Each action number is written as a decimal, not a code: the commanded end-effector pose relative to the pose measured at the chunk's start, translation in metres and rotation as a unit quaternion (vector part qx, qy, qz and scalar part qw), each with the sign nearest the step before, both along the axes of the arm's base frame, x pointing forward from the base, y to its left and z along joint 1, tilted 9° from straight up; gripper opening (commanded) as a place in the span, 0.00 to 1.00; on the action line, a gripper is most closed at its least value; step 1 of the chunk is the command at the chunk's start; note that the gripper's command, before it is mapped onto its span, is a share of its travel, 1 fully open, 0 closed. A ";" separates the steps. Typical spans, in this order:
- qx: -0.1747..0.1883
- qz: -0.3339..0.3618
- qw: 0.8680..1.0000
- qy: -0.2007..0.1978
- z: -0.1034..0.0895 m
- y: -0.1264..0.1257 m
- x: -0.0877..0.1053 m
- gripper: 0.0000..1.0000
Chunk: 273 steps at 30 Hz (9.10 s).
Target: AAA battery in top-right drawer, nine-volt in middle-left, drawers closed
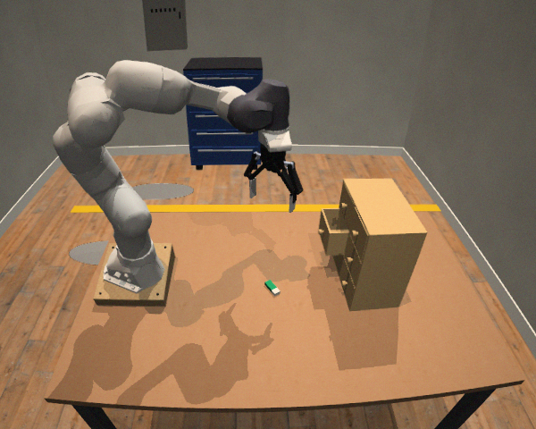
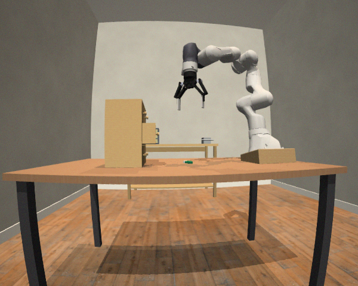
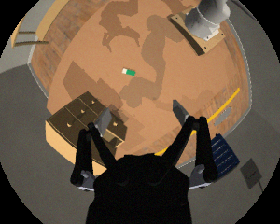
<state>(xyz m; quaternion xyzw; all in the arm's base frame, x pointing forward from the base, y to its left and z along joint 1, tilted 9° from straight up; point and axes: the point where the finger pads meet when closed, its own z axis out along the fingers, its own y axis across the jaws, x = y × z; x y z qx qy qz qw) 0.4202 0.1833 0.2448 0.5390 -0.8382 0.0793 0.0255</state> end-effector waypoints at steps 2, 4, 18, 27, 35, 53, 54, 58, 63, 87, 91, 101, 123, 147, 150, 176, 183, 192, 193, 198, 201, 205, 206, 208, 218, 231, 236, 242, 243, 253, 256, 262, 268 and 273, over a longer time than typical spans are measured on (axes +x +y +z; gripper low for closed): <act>-0.009 0.135 0.991 0.022 0.000 -0.001 -0.005 1.00; -0.009 0.135 0.991 0.022 0.000 -0.001 -0.005 1.00; -0.018 0.348 0.935 0.057 -0.003 0.000 -0.019 1.00; -0.021 0.428 0.901 0.071 -0.004 0.000 -0.025 1.00; -0.025 0.553 0.827 0.092 -0.006 0.001 -0.034 1.00; -0.031 0.744 0.656 0.123 -0.011 0.003 -0.051 1.00; -0.031 0.744 0.656 0.123 -0.011 0.003 -0.051 1.00; -0.031 0.777 0.616 0.128 -0.012 0.003 -0.054 1.00; -0.032 0.828 0.543 0.136 -0.014 0.004 -0.060 1.00; -0.044 0.883 0.447 0.135 -0.020 0.005 -0.064 1.00; -0.064 0.884 0.447 0.120 -0.025 0.005 -0.059 1.00; -0.139 0.884 0.443 0.059 -0.043 0.006 -0.040 1.00; -0.358 0.830 0.407 -0.131 -0.099 0.009 0.018 1.00; -0.418 0.800 0.389 -0.186 -0.116 0.010 0.036 1.00; -0.418 0.800 0.389 -0.186 -0.116 0.010 0.036 0.00; -0.418 0.800 0.389 -0.186 -0.117 0.011 0.039 0.00; -0.418 0.800 0.389 -0.186 -0.122 0.013 0.054 0.00; -0.418 0.800 0.389 -0.186 -0.129 0.017 0.077 0.00; -0.418 0.800 0.389 -0.186 -0.130 0.018 0.080 0.00; -0.418 0.800 0.389 -0.186 -0.134 0.020 0.093 0.00; -0.418 0.800 0.389 -0.186 -0.135 0.021 0.097 0.00; -0.418 0.800 0.389 -0.186 -0.136 0.021 0.099 0.00; -0.418 0.800 0.389 -0.186 -0.136 0.021 0.099 0.00; -0.418 0.800 0.389 -0.186 -0.136 0.021 0.100 0.00; -0.418 0.800 0.389 -0.186 -0.136 0.021 0.100 0.00; -0.418 0.800 0.389 -0.186 -0.136 0.021 0.100 0.00; -0.418 0.800 0.389 -0.186 -0.135 0.022 0.100 0.00; -0.418 0.800 0.389 -0.186 -0.135 0.023 0.100 0.00; -0.418 0.800 0.389 -0.186 -0.135 0.023 0.100 0.00; -0.418 0.800 0.389 -0.186 -0.135 0.023 0.100 0.00; -0.418 0.800 0.389 -0.186 -0.135 0.023 0.100 0.00; -0.418 0.800 0.389 -0.186 -0.135 0.023 0.100 0.00; -0.418 0.800 0.389 -0.186 -0.135 0.022 0.100 0.00; -0.418 0.800 0.389 -0.186 -0.136 0.022 0.100 0.00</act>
